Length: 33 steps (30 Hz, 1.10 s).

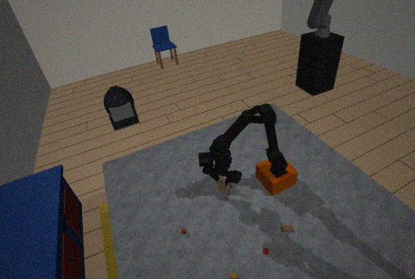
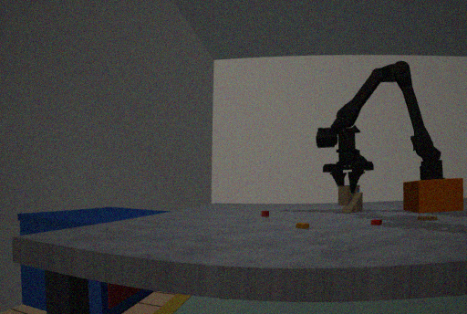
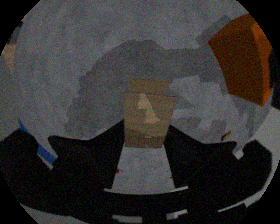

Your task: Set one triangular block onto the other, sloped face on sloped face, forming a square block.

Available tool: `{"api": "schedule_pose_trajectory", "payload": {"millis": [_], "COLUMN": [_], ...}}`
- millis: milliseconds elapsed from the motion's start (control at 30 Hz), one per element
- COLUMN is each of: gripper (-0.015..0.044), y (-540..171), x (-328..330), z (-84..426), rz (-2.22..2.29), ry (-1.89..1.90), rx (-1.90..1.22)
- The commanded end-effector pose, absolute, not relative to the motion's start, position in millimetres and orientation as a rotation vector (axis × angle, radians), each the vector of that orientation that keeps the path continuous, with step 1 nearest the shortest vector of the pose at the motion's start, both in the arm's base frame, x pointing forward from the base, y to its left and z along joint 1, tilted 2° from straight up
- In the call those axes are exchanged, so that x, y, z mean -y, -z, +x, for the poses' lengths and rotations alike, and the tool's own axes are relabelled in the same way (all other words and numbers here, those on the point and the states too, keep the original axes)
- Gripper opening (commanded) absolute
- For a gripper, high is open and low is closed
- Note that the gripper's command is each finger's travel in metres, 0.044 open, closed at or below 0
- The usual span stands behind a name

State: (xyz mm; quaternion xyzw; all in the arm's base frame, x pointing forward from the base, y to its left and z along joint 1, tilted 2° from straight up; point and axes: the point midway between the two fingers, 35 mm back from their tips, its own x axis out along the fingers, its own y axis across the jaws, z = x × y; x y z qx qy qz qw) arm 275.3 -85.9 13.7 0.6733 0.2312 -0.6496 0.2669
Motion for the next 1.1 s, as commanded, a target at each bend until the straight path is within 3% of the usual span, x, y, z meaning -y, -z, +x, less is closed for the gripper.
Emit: {"api": "schedule_pose_trajectory", "payload": {"millis": [0,1067], "gripper": [0.0000,0.0000], "y": [-13,6], "x": [86,91], "z": [276,270], "rz": [1.817,1.815], "ry": [1.746,1.743], "rx": [-0.630,-0.632]}}
